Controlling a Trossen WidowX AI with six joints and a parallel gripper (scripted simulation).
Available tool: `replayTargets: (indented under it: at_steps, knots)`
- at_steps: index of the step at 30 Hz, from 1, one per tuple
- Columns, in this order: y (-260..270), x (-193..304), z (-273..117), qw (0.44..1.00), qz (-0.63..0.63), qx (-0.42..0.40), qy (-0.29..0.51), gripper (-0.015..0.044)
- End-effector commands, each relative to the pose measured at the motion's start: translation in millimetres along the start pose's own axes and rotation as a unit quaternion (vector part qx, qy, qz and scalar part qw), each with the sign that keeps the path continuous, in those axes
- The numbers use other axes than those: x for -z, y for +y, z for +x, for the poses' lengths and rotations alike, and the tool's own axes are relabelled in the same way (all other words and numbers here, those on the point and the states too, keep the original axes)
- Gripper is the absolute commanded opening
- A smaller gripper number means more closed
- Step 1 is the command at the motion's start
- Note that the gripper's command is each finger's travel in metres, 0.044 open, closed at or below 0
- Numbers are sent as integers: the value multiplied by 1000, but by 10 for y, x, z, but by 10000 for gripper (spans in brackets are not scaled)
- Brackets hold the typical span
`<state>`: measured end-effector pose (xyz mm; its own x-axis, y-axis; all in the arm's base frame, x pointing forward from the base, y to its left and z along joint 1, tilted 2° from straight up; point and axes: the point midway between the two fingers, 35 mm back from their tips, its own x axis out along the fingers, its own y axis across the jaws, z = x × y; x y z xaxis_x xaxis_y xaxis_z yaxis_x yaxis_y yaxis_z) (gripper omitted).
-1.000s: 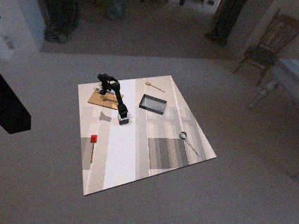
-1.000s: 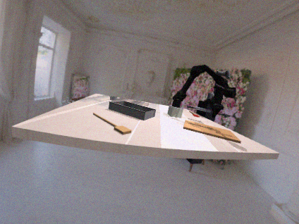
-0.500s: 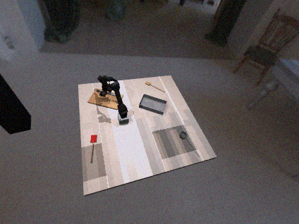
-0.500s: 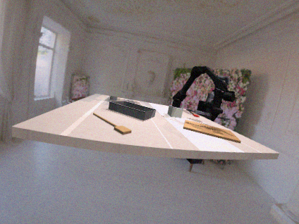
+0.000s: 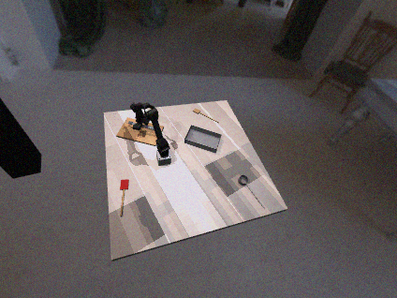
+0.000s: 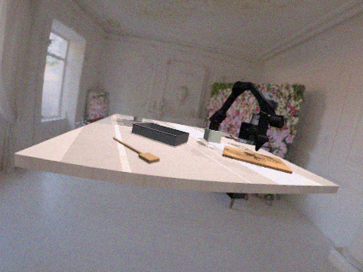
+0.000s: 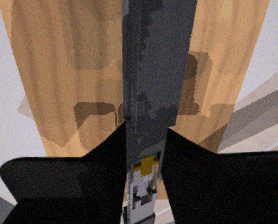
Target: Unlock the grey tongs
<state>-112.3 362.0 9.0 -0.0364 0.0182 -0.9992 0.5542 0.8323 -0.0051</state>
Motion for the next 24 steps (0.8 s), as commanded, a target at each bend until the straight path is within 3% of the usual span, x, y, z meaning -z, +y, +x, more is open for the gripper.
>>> replayTargets:
  at_steps: [1,6,24]
  knots:
    - [-6,-13,61,1000,1,-1,-1,-150]
    - [-7,-15,71,1000,1,-1,-1,-150]
    - [-9,-12,63,1000,0,1,-1,323]
